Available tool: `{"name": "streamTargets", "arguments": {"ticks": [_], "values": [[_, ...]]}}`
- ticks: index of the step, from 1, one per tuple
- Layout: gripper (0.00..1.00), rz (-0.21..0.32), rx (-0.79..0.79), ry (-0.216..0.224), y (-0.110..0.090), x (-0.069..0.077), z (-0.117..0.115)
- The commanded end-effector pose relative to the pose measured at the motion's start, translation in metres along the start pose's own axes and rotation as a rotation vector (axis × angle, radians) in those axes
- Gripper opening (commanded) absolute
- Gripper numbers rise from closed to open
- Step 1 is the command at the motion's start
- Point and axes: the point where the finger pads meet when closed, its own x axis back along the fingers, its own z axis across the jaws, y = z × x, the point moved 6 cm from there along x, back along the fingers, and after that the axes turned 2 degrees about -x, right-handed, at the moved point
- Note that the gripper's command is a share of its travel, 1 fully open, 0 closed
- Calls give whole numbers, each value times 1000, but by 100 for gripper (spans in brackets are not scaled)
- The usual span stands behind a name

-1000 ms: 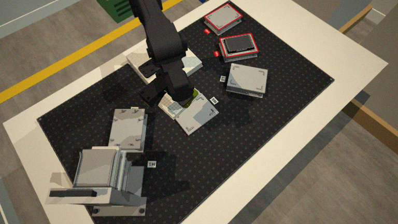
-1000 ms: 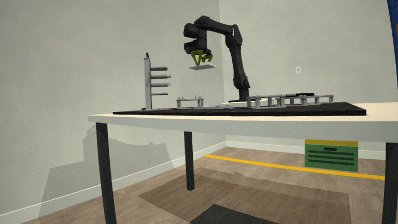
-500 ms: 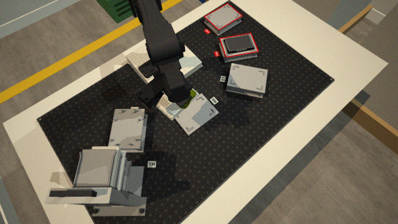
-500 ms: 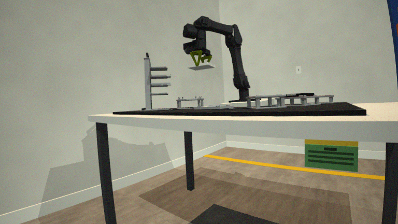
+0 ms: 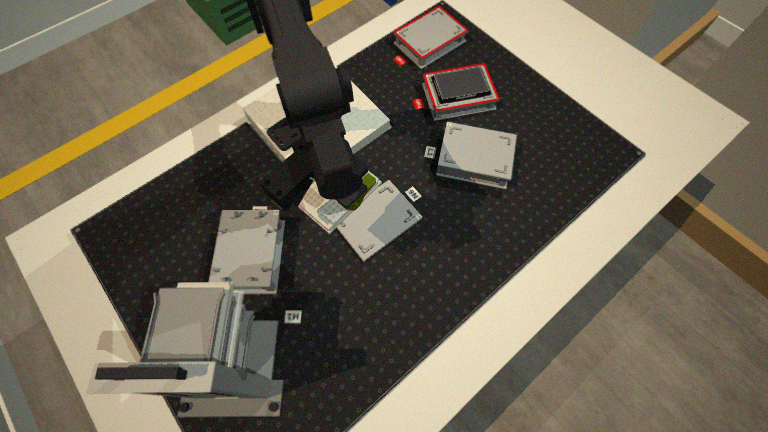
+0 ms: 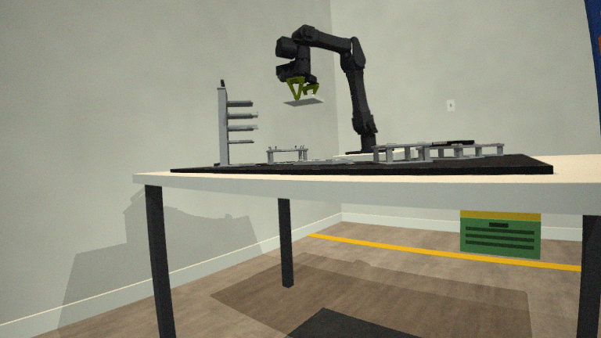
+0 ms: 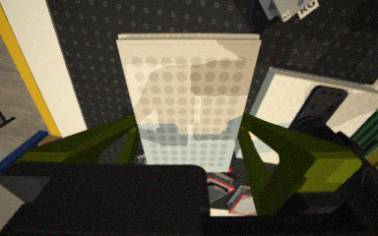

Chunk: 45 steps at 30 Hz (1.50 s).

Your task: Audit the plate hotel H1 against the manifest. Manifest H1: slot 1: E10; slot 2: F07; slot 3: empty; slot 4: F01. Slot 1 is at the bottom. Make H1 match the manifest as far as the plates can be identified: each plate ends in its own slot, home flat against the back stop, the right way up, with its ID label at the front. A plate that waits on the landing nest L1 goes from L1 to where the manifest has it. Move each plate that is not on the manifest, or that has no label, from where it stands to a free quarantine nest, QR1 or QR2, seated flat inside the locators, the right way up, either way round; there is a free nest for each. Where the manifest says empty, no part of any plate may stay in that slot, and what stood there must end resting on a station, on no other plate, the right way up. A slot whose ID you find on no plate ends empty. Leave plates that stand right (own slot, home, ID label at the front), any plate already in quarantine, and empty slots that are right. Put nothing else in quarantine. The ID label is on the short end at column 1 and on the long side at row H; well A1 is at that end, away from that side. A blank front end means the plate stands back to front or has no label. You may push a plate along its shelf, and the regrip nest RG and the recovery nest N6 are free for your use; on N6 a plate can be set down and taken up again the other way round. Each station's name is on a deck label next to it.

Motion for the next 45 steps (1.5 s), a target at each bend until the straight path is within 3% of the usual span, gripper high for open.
{"name": "streamTargets", "arguments": {"ticks": [1, 29, 31, 33, 35, 45], "values": [[86, 6, 278, -20, 61, 11, -33], [86, 5, 289, -12, 62, 10, -38], [86, 12, 374, 2, 81, 12, -47], [86, -9, 330, 3, 103, 13, -61], [86, -7, 335, -1, 113, 14, -68], [86, -4, 348, -8, 127, 14, -82]]}}
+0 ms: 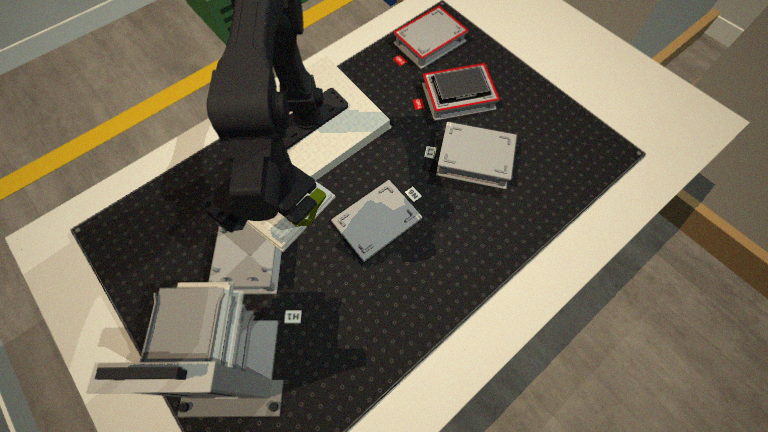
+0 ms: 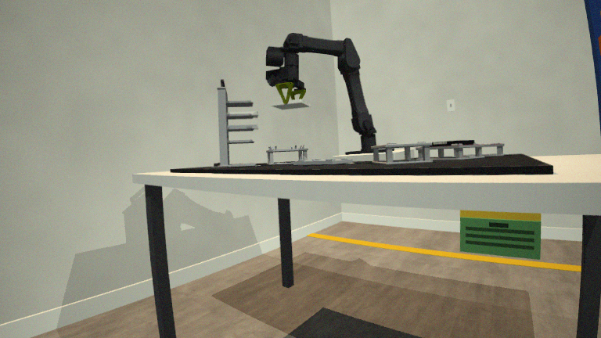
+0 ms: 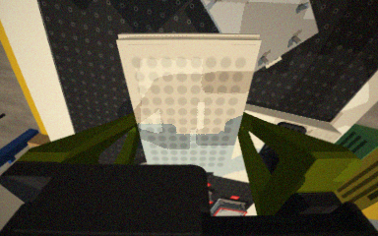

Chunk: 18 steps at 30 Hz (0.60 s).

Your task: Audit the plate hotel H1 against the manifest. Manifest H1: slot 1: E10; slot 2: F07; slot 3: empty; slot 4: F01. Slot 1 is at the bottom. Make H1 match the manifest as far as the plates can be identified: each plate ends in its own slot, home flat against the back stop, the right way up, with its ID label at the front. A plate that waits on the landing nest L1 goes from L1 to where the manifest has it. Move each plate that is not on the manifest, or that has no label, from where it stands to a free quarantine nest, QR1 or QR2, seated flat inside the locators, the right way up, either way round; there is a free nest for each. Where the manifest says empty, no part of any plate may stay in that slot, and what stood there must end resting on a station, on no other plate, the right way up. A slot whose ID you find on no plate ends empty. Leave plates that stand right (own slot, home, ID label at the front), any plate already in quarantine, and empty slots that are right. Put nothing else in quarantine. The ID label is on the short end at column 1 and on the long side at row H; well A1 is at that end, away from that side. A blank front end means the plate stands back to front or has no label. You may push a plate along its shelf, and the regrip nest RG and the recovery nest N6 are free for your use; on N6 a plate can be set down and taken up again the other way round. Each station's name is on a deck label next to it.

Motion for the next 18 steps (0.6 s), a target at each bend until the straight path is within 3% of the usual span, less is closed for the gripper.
{"name": "streamTargets", "arguments": {"ticks": [1, 18], "values": [[86, 12, 278, -15, 48, 11, -50], [86, 12, 286, -16, 49, 12, -52]]}}
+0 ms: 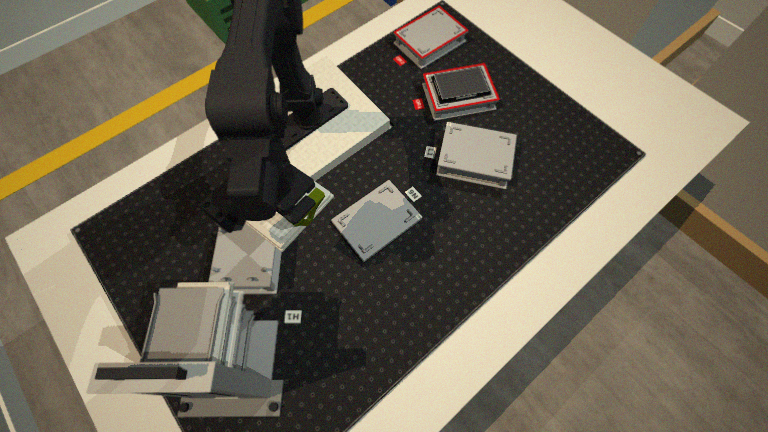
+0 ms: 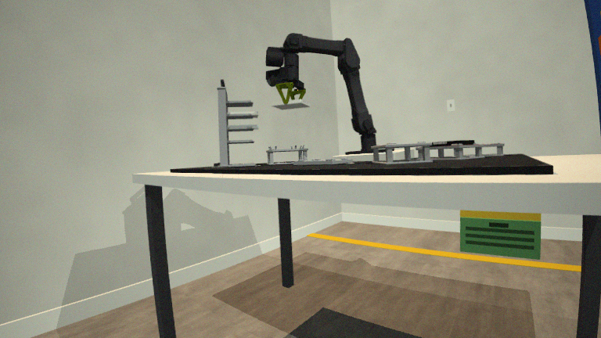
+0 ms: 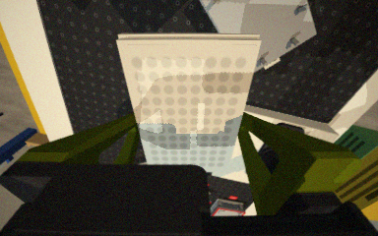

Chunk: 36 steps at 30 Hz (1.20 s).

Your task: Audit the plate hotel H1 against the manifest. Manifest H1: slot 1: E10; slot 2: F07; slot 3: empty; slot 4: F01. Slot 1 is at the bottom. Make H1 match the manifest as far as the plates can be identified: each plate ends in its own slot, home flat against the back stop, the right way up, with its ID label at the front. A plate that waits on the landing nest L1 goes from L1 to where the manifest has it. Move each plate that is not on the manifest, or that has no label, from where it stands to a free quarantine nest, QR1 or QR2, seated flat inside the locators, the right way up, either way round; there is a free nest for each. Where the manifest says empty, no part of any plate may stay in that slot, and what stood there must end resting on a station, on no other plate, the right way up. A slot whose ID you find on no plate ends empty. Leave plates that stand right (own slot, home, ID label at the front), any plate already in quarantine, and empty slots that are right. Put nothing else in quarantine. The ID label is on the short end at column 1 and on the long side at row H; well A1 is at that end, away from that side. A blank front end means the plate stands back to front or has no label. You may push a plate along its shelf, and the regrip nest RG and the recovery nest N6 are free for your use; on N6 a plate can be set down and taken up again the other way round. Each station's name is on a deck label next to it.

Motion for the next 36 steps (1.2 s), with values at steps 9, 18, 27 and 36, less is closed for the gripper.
{"name": "streamTargets", "arguments": {"ticks": [9, 18, 27, 36], "values": [[86, 12, 278, -15, 48, 12, -50], [86, -1, 436, -14, 84, -3, -91], [86, 27, 654, -45, 84, -19, -89], [86, 27, 654, -45, 85, -43, -90]]}}
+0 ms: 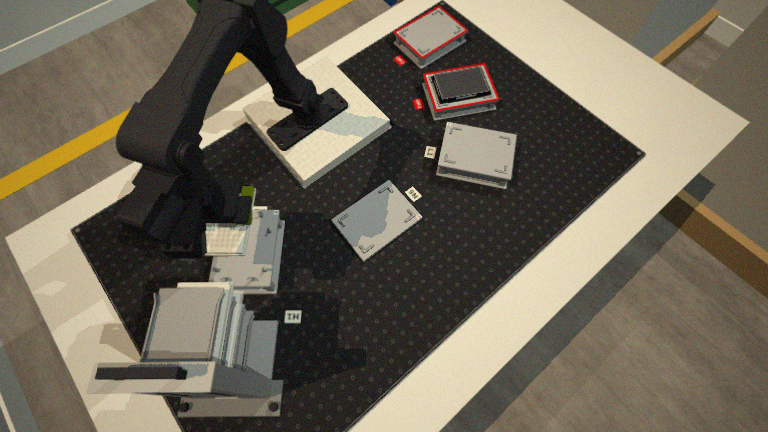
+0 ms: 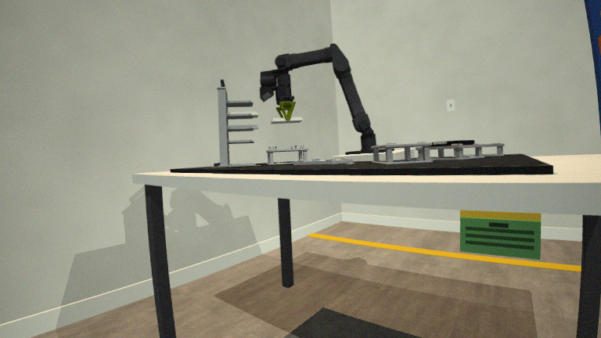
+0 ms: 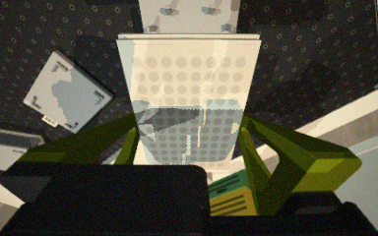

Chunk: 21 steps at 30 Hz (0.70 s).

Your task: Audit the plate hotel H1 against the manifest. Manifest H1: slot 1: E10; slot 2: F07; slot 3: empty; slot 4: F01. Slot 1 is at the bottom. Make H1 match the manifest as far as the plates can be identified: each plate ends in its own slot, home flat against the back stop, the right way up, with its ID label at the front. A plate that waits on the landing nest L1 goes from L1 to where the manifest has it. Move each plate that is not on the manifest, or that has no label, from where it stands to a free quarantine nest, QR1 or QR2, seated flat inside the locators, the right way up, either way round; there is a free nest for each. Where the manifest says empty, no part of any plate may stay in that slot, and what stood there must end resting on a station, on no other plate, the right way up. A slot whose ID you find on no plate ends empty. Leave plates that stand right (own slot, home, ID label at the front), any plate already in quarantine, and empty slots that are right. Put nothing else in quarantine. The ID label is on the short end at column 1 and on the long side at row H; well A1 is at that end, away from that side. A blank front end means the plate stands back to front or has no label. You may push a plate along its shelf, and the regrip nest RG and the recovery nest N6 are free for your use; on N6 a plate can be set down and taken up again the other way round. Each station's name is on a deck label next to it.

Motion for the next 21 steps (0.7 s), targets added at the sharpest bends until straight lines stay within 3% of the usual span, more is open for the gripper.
{"name": "streamTargets", "arguments": {"ticks": [1, 18, 21], "values": [[86, -34, 16, -10, 5, -3, -1], [86, -34, 16, -10, 9, -43, -2], [86, -34, 16, -10, 9, -44, -2]]}}
